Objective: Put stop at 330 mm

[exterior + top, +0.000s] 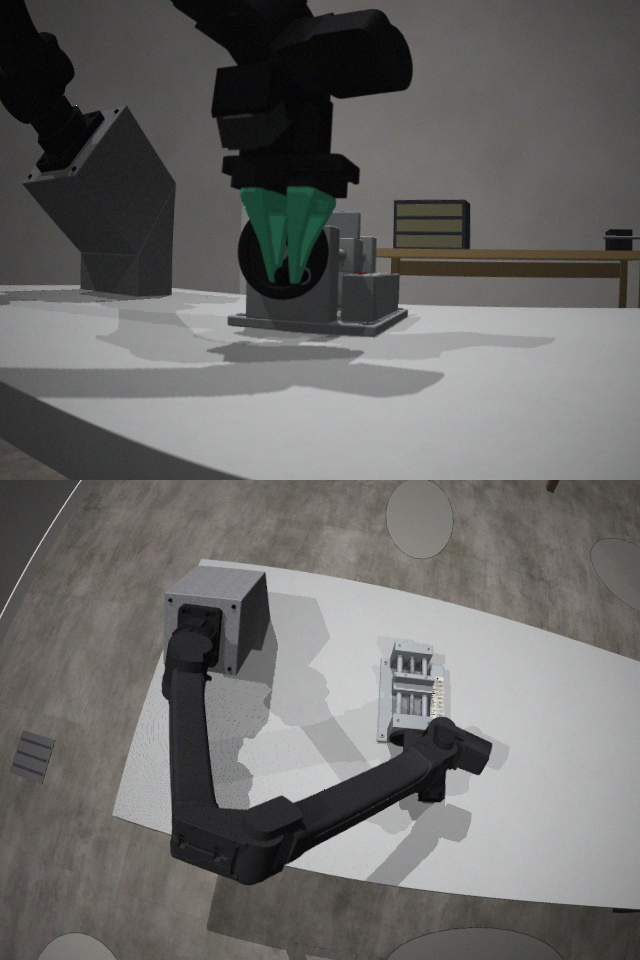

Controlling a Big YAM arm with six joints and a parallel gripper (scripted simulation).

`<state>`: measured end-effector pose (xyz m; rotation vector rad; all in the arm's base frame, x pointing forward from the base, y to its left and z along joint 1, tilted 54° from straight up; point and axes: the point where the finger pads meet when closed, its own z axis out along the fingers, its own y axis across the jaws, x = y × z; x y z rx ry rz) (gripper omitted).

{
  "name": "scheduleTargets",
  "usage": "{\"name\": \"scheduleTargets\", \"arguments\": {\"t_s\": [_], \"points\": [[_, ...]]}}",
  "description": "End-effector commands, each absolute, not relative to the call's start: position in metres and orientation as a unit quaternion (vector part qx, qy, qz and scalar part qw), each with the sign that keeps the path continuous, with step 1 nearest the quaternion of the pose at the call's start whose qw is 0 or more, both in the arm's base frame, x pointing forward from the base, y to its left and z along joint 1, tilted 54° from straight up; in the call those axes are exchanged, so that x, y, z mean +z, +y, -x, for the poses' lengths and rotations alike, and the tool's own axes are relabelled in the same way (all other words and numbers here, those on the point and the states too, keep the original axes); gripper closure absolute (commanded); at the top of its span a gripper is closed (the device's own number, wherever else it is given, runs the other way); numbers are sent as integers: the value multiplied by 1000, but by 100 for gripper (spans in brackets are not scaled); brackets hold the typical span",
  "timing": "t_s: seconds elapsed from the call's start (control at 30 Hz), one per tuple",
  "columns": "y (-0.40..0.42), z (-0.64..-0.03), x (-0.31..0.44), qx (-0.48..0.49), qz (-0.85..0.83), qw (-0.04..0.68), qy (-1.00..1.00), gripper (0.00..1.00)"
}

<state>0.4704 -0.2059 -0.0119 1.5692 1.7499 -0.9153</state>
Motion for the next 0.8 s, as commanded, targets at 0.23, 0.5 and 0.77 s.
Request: {"name": "scheduleTargets", "arguments": {"t_s": [0.23,0.5,0.77], "points": [[-178,-503,-8,-323,-586,320,671,94],[-172,-507,0,-318,-588,327,668,94],[-167,-507,17,-314,-591,332,665,94]]}}
